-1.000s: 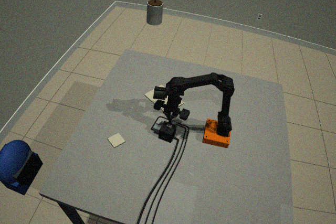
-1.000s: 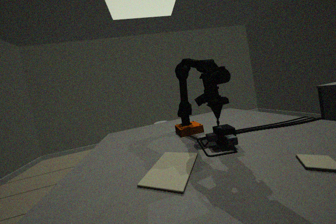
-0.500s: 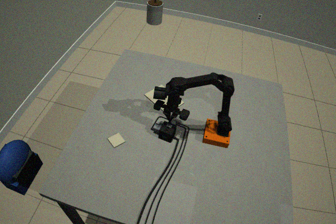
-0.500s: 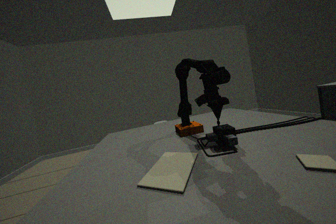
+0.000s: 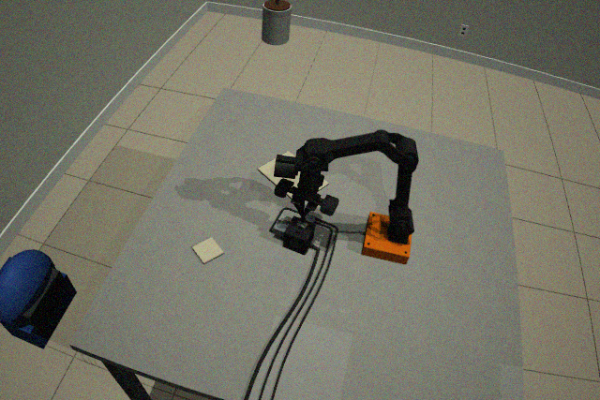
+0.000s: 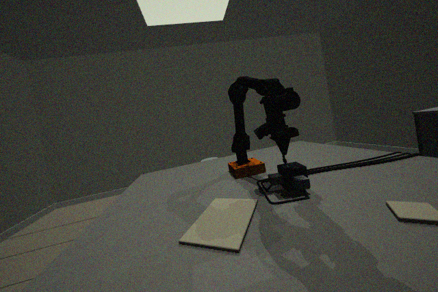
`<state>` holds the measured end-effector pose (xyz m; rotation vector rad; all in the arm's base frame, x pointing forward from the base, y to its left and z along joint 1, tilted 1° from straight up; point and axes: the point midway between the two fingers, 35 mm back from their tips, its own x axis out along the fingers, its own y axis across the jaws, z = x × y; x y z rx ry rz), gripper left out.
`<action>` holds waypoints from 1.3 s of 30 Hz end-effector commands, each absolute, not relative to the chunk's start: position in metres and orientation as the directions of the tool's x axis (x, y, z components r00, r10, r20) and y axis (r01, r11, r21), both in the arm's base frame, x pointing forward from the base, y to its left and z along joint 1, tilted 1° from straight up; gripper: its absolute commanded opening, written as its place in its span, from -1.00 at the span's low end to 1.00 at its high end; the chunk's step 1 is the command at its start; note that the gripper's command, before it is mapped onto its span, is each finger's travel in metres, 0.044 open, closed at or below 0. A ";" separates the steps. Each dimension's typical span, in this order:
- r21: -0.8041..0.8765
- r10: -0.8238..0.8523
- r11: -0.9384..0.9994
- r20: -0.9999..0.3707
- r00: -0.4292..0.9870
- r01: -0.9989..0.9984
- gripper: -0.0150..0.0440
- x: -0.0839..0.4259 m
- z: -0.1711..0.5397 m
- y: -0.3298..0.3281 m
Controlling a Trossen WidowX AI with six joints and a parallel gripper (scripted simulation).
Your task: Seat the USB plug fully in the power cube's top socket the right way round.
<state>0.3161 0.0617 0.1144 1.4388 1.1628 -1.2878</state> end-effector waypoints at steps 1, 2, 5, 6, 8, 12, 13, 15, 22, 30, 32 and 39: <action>0.016 0.098 -0.192 -0.995 0.035 0.981 -0.49 0.317 0.114 0.062; 0.016 0.098 -0.192 -0.995 0.035 0.981 -0.49 0.317 0.114 0.062; 0.016 0.098 -0.192 -0.995 0.035 0.981 -0.49 0.317 0.114 0.062; 0.016 0.098 -0.192 -0.995 0.035 0.981 -0.49 0.317 0.114 0.062; 0.016 0.098 -0.192 -0.995 0.035 0.981 -0.49 0.317 0.113 0.062; 0.016 0.098 -0.192 -0.995 0.035 0.981 -0.49 0.317 0.113 0.062; 0.016 0.098 -0.192 -0.995 0.035 0.981 -0.49 0.317 0.113 0.062; 0.016 0.098 -0.192 -0.995 0.035 0.981 -0.49 0.317 0.112 0.062; 0.016 0.098 -0.192 -0.995 0.035 0.981 -0.49 0.317 0.112 0.062; 0.016 0.098 -0.192 -0.995 0.035 0.981 -0.49 0.317 0.111 0.062; 0.016 0.098 -0.192 -0.995 0.035 0.981 -0.49 0.317 0.110 0.062; 0.016 0.098 -0.192 -0.995 0.035 0.981 -0.49 0.317 0.110 0.062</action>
